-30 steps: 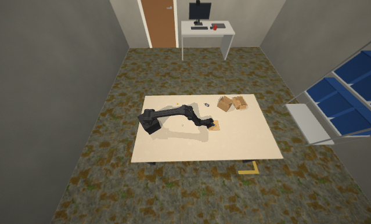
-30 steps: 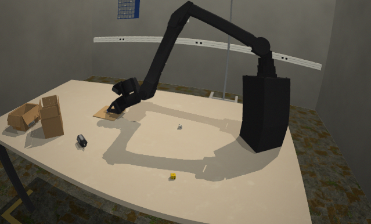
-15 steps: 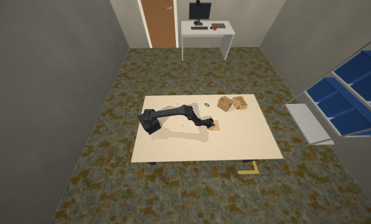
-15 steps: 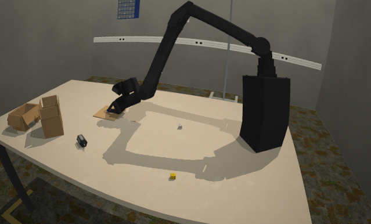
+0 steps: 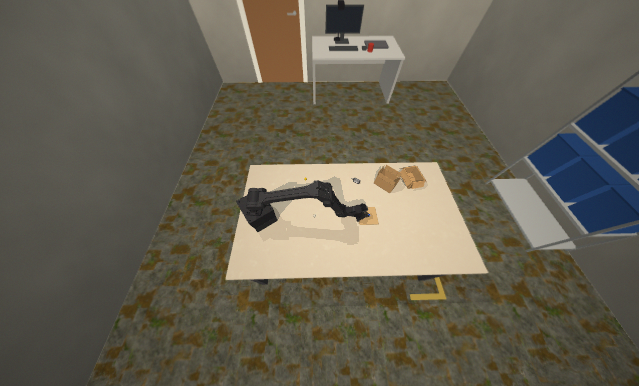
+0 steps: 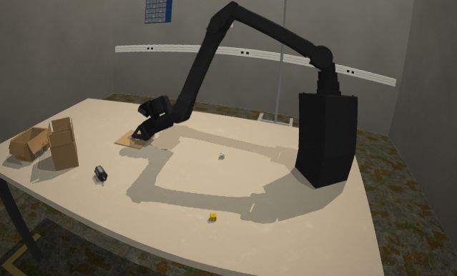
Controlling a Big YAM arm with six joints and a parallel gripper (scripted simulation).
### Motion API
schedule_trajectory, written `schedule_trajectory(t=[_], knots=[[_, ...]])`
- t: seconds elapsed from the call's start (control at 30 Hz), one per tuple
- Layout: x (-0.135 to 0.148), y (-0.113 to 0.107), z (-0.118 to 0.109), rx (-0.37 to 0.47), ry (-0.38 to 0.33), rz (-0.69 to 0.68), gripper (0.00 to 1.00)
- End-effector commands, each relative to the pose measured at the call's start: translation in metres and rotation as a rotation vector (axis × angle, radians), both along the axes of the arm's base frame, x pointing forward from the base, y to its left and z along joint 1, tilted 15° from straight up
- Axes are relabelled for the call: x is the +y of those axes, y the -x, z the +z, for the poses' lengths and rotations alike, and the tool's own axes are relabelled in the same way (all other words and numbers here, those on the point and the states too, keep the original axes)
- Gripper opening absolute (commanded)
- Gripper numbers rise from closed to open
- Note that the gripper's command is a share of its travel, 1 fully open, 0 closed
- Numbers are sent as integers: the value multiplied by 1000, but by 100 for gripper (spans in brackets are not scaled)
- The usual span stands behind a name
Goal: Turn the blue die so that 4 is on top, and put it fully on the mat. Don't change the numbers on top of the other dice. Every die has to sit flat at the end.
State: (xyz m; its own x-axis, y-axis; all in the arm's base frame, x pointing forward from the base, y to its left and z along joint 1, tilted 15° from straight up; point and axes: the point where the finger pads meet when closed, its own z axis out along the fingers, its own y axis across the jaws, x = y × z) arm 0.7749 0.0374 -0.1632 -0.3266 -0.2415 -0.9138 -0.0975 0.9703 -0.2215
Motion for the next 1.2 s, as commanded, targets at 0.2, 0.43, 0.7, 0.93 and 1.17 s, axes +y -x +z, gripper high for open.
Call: schedule_trajectory(t=[0.2, 0.43, 0.7, 0.93, 1.17], knots=[[-9, -12, -1, -29, 13, -5, 11], [-9, -12, -1, -29, 13, -5, 11], [-9, -12, -1, -29, 13, -5, 11], [-9, -12, -1, -29, 13, -5, 11], [-9, -12, -1, -29, 13, -5, 14]])
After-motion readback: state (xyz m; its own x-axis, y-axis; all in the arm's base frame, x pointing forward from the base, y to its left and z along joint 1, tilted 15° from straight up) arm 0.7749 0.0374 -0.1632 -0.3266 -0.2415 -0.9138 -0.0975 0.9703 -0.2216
